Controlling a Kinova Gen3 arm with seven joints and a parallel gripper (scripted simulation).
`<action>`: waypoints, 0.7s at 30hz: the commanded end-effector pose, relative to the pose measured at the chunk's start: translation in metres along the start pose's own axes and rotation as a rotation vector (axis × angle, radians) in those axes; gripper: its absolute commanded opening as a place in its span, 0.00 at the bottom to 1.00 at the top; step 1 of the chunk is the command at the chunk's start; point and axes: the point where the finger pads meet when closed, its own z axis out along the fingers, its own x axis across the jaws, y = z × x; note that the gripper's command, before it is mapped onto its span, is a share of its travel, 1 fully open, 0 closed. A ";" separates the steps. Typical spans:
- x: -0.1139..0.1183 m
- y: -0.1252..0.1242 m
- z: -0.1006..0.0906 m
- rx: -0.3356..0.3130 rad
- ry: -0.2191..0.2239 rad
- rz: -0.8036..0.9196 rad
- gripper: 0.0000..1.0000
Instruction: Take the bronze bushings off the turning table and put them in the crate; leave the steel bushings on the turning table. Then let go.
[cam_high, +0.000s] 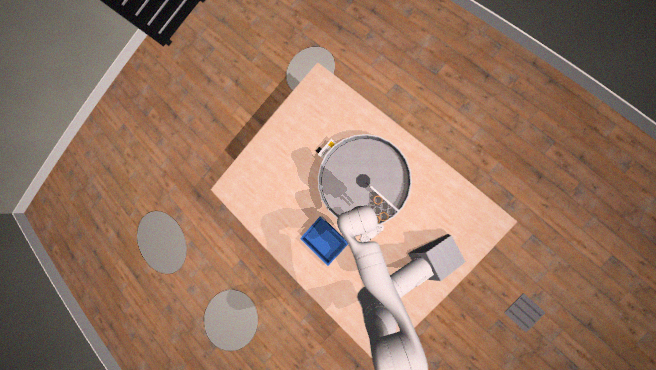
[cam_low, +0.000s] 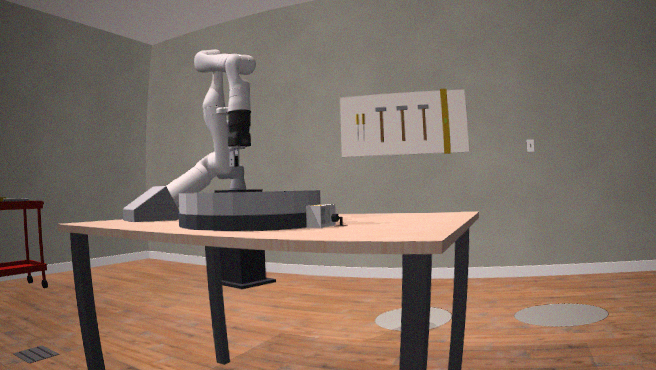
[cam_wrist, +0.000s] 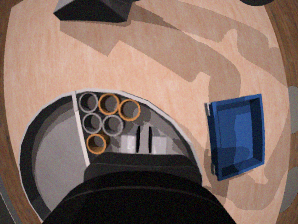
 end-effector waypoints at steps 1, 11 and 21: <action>-0.004 -0.006 0.009 0.006 -0.003 0.098 0.34; -0.007 -0.010 0.018 0.006 -0.003 0.198 0.34; -0.016 -0.021 0.040 0.006 -0.004 0.448 0.34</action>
